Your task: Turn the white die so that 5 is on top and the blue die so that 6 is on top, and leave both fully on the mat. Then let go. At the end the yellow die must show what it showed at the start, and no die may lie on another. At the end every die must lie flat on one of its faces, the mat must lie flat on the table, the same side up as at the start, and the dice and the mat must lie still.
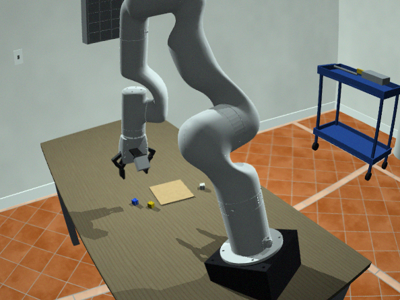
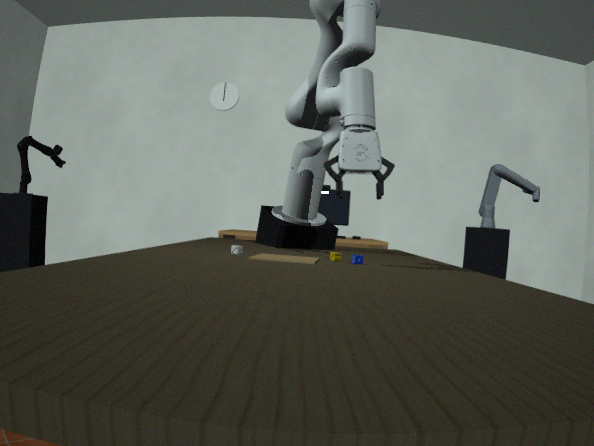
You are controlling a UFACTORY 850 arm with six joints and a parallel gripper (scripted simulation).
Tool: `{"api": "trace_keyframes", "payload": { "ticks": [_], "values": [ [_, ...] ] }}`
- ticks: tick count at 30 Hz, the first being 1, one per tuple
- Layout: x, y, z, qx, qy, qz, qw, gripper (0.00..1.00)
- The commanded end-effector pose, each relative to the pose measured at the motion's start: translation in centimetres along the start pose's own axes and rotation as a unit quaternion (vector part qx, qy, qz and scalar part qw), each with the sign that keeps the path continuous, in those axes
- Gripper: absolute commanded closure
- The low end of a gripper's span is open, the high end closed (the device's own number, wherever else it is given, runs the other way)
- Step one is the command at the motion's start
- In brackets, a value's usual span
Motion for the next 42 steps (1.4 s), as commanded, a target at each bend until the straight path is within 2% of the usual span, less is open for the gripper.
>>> {"api": "trace_keyframes", "payload": {
  "ticks": [1, 23, 26, 28, 29, 31, 35, 42],
  "values": [
    [0.1, 0.3, 0.4, -0.002, -0.036, 0.029, 0.999, 0.00],
    [0.1, 0.3, 0.4, -0.002, -0.036, 0.029, 0.999, 0.00],
    [-0.1, 0.9, -1.7, -0.079, -0.041, 0.029, 0.996, 0.00],
    [-0.1, 0.9, -1.7, -0.079, -0.041, 0.029, 0.996, 0.00],
    [-0.2, 1.2, -2.9, -0.121, -0.044, 0.029, 0.991, 0.00],
    [-0.2, 1.4, -3.3, -0.139, -0.045, 0.029, 0.989, 0.00],
    [-0.3, 1.8, -5.4, -0.215, -0.049, 0.028, 0.975, 0.00],
    [-0.4, 2.5, -9.0, -0.340, -0.055, 0.025, 0.939, 0.00]
  ]
}}
Point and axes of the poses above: the point where the finger pads meet when closed, its own x axis back along the fingers, its own z axis across the jaws, y = z × x, the point moved 4 cm from there along x, back along the fingers, and after that the axes turned 7 degrees about -x, right-handed, at the moved point
